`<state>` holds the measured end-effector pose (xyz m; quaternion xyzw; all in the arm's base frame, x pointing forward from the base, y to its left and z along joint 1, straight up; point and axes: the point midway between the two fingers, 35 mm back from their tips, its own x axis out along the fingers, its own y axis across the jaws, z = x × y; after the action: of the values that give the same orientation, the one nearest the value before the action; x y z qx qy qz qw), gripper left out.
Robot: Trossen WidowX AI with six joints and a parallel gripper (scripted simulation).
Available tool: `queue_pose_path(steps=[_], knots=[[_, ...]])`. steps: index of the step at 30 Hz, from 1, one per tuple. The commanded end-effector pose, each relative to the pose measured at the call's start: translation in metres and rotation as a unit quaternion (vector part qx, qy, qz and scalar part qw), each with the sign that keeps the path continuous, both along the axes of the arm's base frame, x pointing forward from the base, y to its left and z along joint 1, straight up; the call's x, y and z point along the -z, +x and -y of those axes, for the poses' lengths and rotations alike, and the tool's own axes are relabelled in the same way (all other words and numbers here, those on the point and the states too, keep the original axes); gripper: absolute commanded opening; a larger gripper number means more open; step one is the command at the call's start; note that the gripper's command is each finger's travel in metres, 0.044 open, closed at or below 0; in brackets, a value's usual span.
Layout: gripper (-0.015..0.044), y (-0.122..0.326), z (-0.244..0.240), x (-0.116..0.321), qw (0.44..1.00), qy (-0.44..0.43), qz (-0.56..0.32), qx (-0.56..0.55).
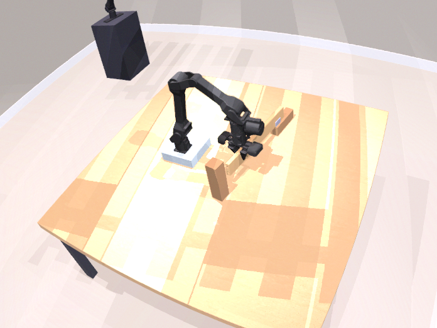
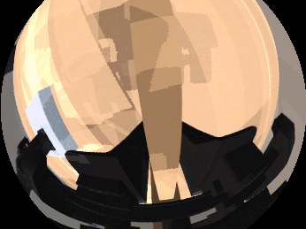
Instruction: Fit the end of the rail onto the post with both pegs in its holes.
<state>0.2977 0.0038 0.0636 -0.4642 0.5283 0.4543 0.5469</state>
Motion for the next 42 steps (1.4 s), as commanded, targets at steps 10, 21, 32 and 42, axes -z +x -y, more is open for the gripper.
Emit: queue_pose_path(steps=[10,21,32,42], knots=[[0.0000,0.000,0.005,0.001,1.000,-0.001,0.001,-0.001],[0.0000,-0.001,0.008,0.001,1.000,-0.001,0.001,-0.001],[0.0000,-0.001,0.011,-0.001,1.000,-0.001,0.001,-0.001],[0.0000,-0.002,0.015,-0.001,1.000,-0.001,0.001,-0.001]])
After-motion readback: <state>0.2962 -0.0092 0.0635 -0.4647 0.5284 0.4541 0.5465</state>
